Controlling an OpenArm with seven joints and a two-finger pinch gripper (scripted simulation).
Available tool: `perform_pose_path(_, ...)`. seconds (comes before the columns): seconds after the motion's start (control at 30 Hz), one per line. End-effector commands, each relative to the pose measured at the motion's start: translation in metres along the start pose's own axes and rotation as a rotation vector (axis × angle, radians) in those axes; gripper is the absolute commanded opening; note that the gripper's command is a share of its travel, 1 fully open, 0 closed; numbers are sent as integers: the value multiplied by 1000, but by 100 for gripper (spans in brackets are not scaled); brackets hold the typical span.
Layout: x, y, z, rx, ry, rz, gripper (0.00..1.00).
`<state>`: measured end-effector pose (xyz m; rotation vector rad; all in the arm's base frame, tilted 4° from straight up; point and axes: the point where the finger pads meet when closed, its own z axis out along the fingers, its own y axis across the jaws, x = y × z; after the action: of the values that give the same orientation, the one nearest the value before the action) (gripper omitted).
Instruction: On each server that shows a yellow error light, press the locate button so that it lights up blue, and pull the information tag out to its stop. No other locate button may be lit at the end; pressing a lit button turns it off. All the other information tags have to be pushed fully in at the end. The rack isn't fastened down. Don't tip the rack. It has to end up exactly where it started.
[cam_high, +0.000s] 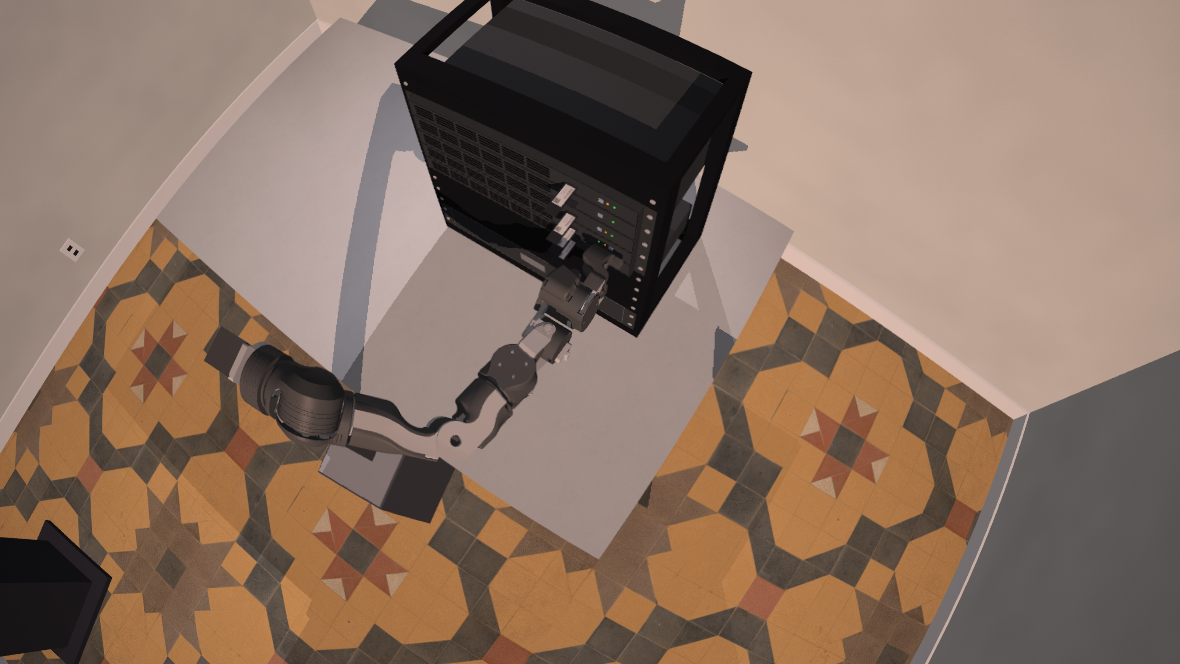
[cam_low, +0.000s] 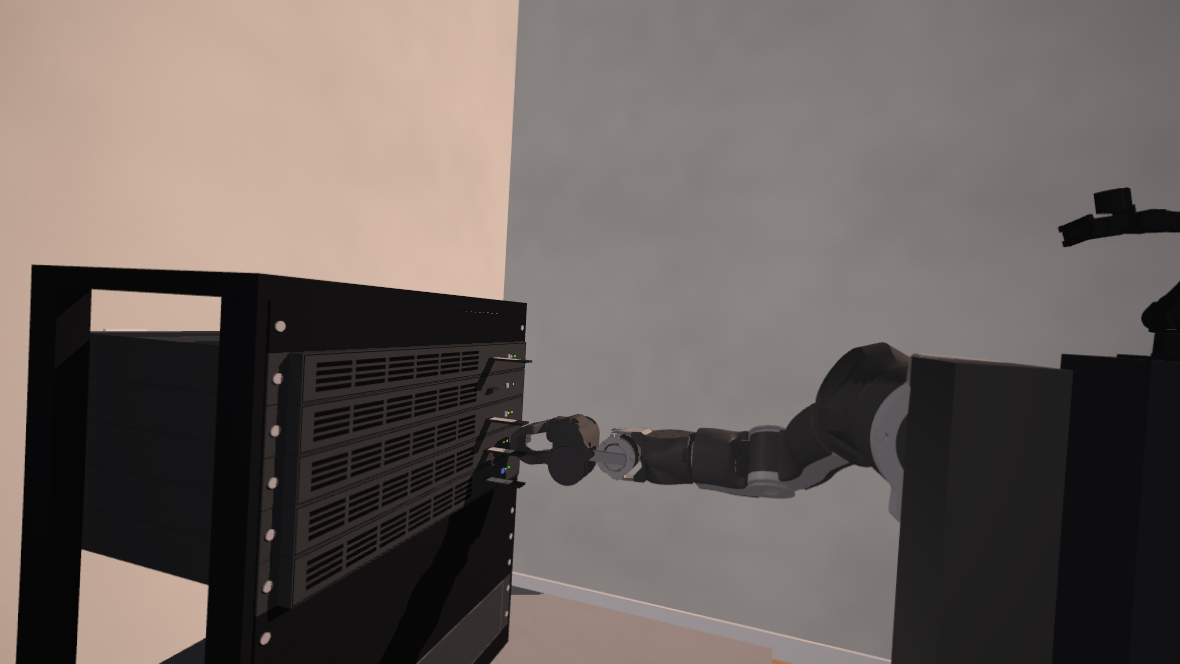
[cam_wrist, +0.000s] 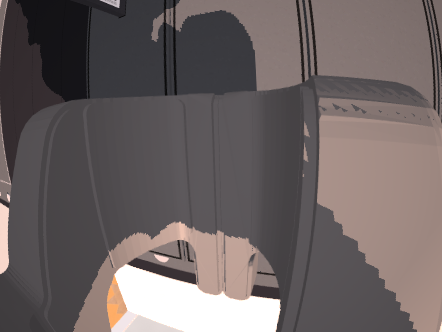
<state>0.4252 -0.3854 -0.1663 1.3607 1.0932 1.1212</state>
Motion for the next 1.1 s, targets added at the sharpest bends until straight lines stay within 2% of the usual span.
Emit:
perform_pose_path(0.0,2,-2,1,6,6,0,0)
perform_pose_path(1.07,4,-3,2,7,5,0,0)
